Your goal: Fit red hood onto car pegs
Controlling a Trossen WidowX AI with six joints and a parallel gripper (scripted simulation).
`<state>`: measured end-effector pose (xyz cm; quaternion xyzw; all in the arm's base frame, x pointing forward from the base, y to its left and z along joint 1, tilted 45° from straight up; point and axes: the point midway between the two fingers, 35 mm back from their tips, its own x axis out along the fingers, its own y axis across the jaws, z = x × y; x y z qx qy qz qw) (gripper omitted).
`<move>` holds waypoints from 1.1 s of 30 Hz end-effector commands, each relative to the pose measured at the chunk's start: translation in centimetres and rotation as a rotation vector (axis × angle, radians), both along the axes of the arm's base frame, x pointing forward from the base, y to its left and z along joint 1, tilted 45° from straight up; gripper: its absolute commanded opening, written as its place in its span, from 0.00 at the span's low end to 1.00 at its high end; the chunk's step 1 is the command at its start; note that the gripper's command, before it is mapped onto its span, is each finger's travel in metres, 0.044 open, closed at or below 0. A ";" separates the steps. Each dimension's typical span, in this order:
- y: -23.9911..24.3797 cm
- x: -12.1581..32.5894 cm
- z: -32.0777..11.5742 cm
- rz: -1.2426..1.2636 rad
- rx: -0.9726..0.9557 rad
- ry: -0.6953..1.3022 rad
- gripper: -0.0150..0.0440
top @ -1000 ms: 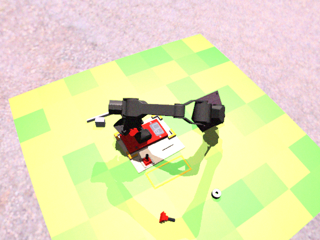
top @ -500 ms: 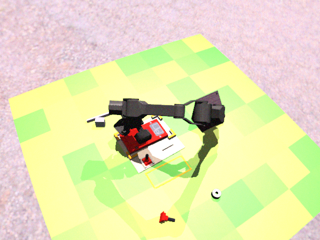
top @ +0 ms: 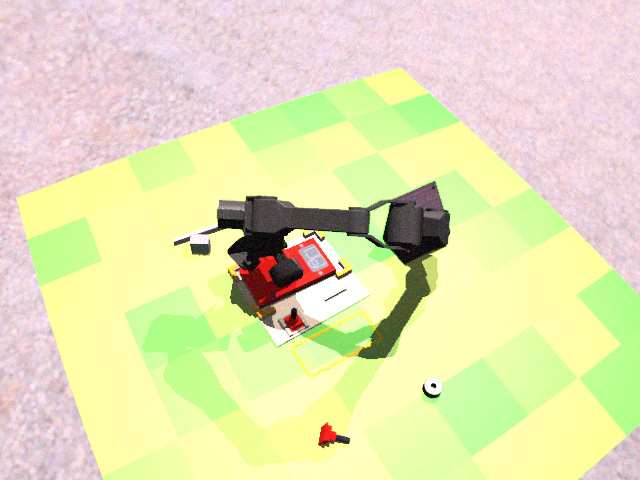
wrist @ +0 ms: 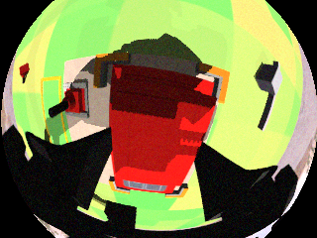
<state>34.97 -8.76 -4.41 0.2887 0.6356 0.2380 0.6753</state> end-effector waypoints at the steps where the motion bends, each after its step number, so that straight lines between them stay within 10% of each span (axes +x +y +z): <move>1: -0.1 0.0 0.1 0.003 -0.002 -0.002 0.25; 33: 0.1 -0.1 0.0 -0.002 0.000 -0.004 0.25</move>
